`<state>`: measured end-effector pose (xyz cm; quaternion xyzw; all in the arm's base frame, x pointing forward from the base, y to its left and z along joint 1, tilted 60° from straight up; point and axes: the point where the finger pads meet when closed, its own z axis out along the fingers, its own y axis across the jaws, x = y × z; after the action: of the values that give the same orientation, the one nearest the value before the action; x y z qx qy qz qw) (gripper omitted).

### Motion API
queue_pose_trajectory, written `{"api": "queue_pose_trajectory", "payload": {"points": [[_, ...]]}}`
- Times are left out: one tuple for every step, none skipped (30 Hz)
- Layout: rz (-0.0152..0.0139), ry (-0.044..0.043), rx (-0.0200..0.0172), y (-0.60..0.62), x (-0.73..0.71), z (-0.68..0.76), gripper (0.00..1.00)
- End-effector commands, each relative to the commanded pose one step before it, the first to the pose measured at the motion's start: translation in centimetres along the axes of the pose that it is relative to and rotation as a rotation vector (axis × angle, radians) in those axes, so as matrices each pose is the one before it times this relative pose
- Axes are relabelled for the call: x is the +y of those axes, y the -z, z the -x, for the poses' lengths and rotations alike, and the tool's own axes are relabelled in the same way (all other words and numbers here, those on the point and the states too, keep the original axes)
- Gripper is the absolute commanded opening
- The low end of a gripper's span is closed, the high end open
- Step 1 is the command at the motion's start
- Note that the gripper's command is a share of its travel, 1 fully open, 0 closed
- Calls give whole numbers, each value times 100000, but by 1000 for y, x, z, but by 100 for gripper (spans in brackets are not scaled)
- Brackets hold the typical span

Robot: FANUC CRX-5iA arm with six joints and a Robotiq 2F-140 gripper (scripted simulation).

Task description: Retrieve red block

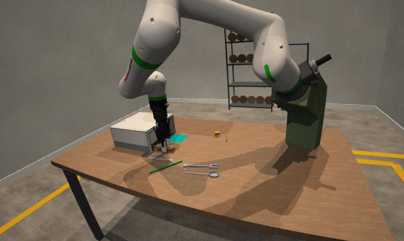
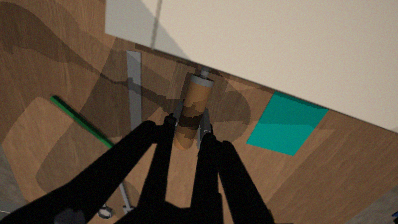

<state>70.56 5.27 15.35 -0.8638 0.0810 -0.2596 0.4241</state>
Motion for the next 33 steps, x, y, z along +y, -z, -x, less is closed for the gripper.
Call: {"api": "queue_pose_trajectory", "payload": {"points": [[17, -12, 32, 24, 13, -386, 0], [0, 0, 0, 0, 0, -69, 0], [0, 0, 0, 0, 0, -63, 0], [0, 0, 0, 0, 0, -58, 0], [0, 0, 0, 0, 0, -52, 0], [0, 0, 0, 0, 0, -47, 0], [0, 0, 0, 0, 0, -42, 0], [0, 0, 0, 0, 0, -38, 0], [0, 0, 0, 0, 0, -33, 0], [0, 0, 0, 0, 0, 0, 0], [0, 0, 0, 0, 0, 0, 0], [0, 0, 0, 0, 0, -29, 0], [0, 0, 0, 0, 0, -25, 0], [0, 0, 0, 0, 0, -21, 0], [0, 0, 0, 0, 0, -17, 0], [0, 0, 0, 0, 0, -14, 0], [0, 0, 0, 0, 0, -11, 0], [0, 0, 0, 0, 0, -9, 0], [0, 0, 0, 0, 0, -6, 0], [0, 0, 0, 0, 0, -4, 0], [0, 0, 0, 0, 0, -3, 0], [0, 0, 0, 0, 0, -1, 0], [0, 0, 0, 0, 0, -1, 0], [0, 0, 0, 0, 0, 0, 0], [0, 0, 0, 0, 0, 0, 0], [0, 0, 0, 0, 0, 0, 0], [0, 0, 0, 0, 0, 0, 0], [0, 0, 0, 0, 0, 0, 0], [0, 0, 0, 0, 0, 0, 0], [0, 0, 0, 0, 0, 0, 0], [0, 0, 0, 0, 0, 0, 0], [0, 0, 0, 0, 0, 0, 0], [0, 0, 0, 0, 0, 0, 0]]}}
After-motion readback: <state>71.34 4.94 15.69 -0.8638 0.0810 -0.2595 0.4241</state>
